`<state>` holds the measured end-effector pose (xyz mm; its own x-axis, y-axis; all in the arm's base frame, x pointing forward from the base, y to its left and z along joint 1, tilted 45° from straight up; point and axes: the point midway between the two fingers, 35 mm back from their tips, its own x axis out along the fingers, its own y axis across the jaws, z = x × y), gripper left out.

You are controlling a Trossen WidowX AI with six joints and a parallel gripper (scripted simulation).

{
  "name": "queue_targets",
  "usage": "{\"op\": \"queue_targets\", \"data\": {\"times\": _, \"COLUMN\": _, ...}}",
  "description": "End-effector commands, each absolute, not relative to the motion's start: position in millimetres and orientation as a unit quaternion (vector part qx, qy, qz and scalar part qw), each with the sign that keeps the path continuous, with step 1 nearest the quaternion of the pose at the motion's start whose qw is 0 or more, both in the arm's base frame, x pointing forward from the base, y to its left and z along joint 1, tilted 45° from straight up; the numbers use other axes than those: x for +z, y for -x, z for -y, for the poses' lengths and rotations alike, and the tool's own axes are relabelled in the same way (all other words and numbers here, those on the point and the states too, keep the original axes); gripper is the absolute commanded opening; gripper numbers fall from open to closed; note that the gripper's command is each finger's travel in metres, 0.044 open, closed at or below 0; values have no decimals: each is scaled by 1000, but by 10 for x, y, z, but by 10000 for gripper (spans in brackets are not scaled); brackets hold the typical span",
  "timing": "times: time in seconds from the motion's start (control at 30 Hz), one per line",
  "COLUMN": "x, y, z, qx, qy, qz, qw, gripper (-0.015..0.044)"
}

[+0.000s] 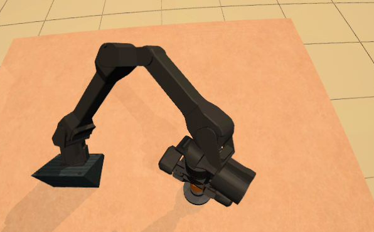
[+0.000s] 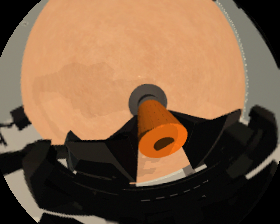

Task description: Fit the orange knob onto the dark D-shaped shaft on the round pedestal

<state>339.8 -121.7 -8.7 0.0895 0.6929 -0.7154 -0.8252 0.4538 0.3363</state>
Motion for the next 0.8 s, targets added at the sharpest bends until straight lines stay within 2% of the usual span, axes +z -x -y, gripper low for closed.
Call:
{"op": "queue_targets", "data": {"times": 0.0, "x": -57, "y": -3398, "z": 1244, "qx": 526, "qy": 98, "qz": -420, "qw": 733, "gripper": 0}}
{"op": "queue_targets", "data": {"times": 0.17, "x": -47, "y": -3409, "z": 1254, "qx": 557, "qy": 155, "qz": -379, "qw": 723, "gripper": 0}}
{"op": "queue_targets", "data": {"times": 0.77, "x": -112, "y": -3428, "z": 1250, "qx": 557, "qy": 155, "qz": -379, "qw": 723, "gripper": 0}}
